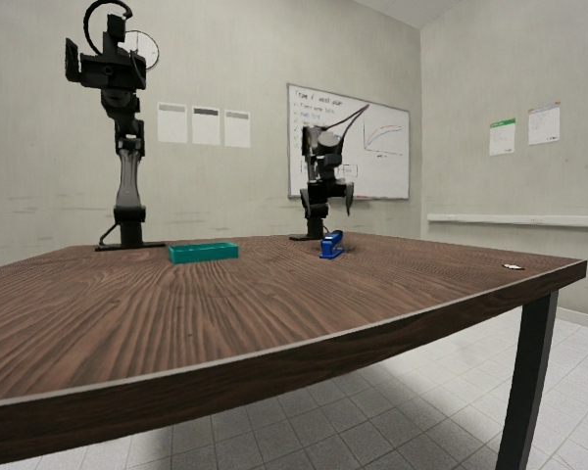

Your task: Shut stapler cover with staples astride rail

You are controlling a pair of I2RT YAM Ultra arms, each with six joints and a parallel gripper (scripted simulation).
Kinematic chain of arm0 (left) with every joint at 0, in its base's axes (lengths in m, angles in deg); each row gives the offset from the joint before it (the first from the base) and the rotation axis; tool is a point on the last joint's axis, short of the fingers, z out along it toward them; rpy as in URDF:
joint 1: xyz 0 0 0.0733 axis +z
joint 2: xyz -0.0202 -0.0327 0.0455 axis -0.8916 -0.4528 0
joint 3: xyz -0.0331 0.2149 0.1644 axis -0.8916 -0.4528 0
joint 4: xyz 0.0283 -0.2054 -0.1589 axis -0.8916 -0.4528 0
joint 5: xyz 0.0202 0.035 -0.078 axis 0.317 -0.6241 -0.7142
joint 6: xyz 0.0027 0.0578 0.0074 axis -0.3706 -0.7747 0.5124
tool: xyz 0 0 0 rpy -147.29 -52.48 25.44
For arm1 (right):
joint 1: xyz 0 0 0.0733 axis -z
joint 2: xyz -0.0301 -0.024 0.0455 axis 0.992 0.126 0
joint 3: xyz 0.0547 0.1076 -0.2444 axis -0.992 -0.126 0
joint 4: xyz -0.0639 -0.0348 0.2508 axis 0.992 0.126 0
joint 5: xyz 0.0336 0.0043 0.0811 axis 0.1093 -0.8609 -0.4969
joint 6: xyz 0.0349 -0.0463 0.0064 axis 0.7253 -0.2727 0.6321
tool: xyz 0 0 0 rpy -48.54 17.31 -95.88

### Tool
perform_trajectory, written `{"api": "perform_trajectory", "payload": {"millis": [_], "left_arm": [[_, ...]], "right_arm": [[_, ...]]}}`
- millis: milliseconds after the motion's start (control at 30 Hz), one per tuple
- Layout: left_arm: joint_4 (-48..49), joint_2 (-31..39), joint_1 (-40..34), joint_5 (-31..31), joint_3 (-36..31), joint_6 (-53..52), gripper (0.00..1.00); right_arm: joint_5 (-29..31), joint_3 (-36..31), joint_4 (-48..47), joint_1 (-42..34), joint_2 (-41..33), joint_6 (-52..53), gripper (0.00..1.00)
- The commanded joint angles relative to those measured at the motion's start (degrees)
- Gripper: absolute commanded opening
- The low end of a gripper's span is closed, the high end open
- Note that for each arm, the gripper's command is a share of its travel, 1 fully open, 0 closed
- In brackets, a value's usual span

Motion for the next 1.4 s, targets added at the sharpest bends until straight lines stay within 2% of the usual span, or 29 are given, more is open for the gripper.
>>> {"api": "perform_trajectory", "payload": {"millis": [0,133,333,400,533,733,900,1367], "left_arm": [[0.6,1.8,-0.1,0.7,0.3,0.5,1.0],[0.4,5.4,2.3,1.3,1.3,1.1,1.0],[3.5,15.9,10.4,0.6,4.6,2.1,1.0],[3.5,15.9,10.4,0.6,4.6,2.1,1.0],[9.0,18.1,17.4,0.5,9.4,4.7,1.0],[15.7,15.6,24.2,1.6,15.7,8.1,1.0],[19.0,12.0,26.5,2.5,19.8,9.5,1.0],[18.5,10.6,27.0,2.2,21.5,9.2,1.0]], "right_arm": [[-0.2,1.6,1.1,0.1,0.0,-0.1,1.0],[-0.2,1.6,1.1,0.1,0.0,-0.1,1.0],[-0.2,1.6,1.1,0.1,0.0,-0.1,1.0],[-0.2,1.6,1.1,0.1,0.0,-0.1,1.0],[-0.2,1.6,1.1,0.1,0.0,-0.1,1.0],[-0.2,1.6,1.1,0.1,0.0,-0.1,1.0],[-0.2,1.6,1.1,0.1,0.0,-0.1,1.0],[-0.2,1.7,1.1,0.1,0.0,-0.1,1.0]]}}
